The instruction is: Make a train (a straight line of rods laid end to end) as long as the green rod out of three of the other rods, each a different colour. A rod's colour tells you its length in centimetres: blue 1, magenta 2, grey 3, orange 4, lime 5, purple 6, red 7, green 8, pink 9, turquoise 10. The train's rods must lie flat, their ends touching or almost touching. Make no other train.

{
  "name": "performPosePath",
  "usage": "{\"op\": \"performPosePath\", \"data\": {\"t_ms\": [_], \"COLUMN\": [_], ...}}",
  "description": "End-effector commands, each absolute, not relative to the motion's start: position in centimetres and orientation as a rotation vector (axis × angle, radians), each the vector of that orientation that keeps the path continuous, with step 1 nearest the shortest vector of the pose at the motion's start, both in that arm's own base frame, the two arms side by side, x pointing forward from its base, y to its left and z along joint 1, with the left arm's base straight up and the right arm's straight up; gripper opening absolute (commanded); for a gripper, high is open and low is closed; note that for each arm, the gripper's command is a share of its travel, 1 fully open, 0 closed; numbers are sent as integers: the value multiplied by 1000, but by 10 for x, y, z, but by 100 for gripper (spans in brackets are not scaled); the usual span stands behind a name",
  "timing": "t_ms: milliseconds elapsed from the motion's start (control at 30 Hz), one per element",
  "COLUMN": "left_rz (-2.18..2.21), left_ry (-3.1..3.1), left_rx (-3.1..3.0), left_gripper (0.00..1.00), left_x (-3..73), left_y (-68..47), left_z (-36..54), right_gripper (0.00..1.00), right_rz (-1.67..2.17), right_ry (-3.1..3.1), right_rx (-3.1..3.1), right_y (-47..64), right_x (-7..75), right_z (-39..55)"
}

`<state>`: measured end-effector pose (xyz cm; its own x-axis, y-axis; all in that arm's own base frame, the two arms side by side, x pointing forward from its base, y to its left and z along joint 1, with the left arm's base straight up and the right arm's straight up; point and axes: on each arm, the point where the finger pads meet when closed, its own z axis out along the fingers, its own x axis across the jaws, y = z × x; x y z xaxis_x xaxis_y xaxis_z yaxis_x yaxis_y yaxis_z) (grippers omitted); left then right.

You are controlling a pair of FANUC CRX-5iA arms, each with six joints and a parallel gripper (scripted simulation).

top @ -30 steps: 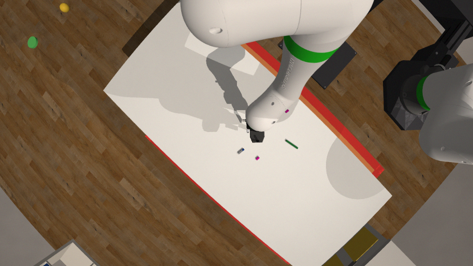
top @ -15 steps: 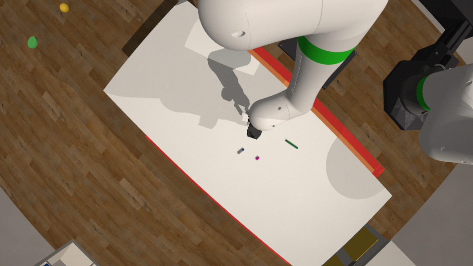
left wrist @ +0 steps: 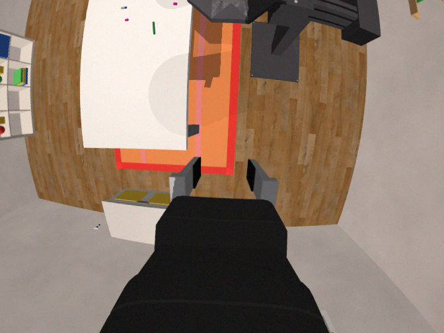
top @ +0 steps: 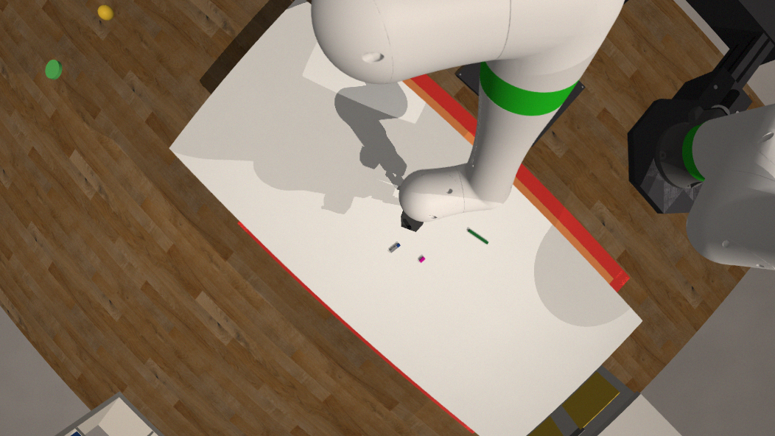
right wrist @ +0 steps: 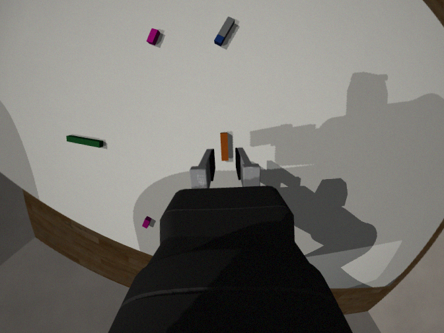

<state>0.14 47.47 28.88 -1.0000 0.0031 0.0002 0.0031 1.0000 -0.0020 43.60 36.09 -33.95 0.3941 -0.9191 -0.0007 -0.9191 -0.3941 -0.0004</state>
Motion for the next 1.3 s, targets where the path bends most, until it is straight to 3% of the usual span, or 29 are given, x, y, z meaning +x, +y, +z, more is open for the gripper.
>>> {"op": "performPosePath", "data": {"t_ms": [0,1267], "left_rz": [0,0], "left_ry": [-3142,-3142], "left_rx": [-5,-5], "left_gripper": [100,100], "left_x": [2,2], "left_y": [475,475], "left_z": [290,290], "right_gripper": [54,54], "right_rz": [2,0], "right_ry": [1728,1729], "right_rx": [-2622,-2622], "right_y": [361,362], "right_x": [437,437], "right_z": [-339,-352]}}
